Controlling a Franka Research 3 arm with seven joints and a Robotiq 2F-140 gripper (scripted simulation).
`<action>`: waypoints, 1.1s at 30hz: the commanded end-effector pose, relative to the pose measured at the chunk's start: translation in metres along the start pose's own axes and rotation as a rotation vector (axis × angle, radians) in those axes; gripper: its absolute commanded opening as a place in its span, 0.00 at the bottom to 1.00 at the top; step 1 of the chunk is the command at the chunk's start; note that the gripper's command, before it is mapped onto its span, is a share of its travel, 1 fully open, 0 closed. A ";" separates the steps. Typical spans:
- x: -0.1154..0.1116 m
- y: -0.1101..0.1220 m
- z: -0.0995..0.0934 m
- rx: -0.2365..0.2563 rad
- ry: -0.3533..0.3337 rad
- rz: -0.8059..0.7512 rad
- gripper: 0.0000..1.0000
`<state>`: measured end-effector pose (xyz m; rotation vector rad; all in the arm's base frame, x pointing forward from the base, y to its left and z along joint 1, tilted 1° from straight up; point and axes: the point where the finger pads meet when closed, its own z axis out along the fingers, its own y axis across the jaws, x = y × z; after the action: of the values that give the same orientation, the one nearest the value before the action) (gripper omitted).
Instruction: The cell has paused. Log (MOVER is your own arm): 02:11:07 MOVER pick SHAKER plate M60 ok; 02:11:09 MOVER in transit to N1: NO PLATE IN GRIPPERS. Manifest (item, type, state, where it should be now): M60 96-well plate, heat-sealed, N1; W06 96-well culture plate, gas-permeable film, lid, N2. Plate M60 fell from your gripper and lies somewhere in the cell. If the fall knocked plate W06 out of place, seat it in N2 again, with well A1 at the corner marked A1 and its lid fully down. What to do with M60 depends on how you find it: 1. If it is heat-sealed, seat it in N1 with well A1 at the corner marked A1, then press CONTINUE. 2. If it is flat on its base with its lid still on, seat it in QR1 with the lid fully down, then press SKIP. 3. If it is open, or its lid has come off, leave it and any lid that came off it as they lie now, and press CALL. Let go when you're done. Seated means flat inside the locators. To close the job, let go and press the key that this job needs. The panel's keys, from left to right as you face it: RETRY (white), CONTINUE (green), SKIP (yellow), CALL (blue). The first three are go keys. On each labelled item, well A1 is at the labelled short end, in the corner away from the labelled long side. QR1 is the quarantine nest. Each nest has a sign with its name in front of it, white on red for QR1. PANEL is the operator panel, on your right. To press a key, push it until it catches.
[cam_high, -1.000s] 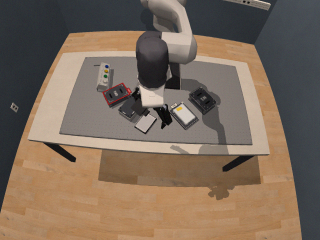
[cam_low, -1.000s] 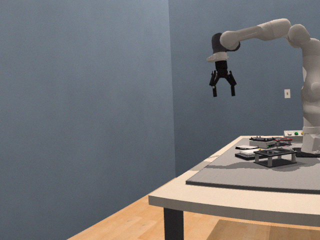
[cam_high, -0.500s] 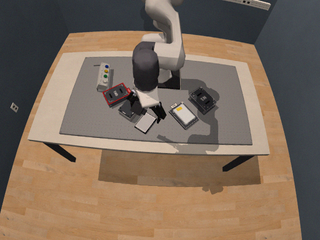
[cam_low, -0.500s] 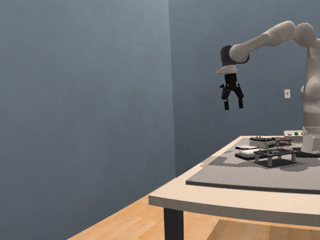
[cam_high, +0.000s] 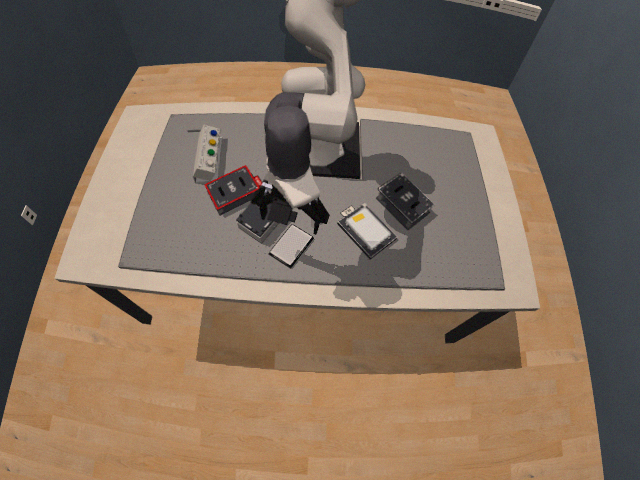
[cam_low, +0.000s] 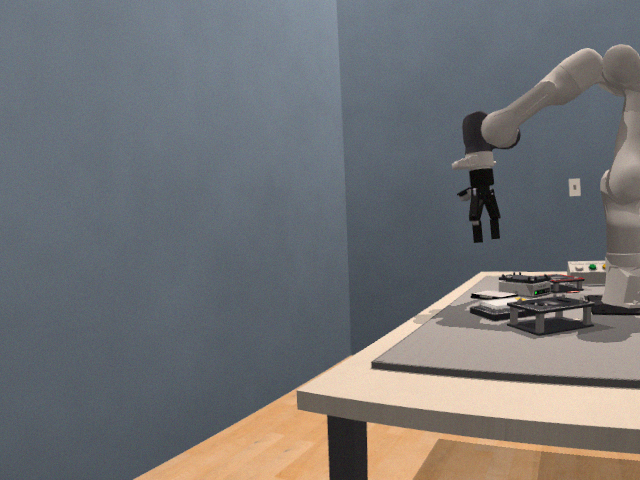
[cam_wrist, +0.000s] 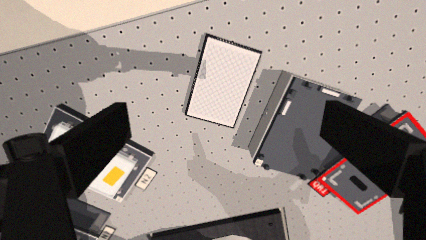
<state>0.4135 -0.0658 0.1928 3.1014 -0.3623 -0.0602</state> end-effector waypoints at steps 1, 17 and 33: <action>0.002 0.002 0.010 0.016 0.049 -0.162 1.00; -0.017 0.005 0.033 0.021 0.050 -0.235 1.00; -0.018 0.005 0.033 0.021 0.050 -0.235 0.10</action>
<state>0.3935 -0.0674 0.1606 3.1442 -0.0200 0.0139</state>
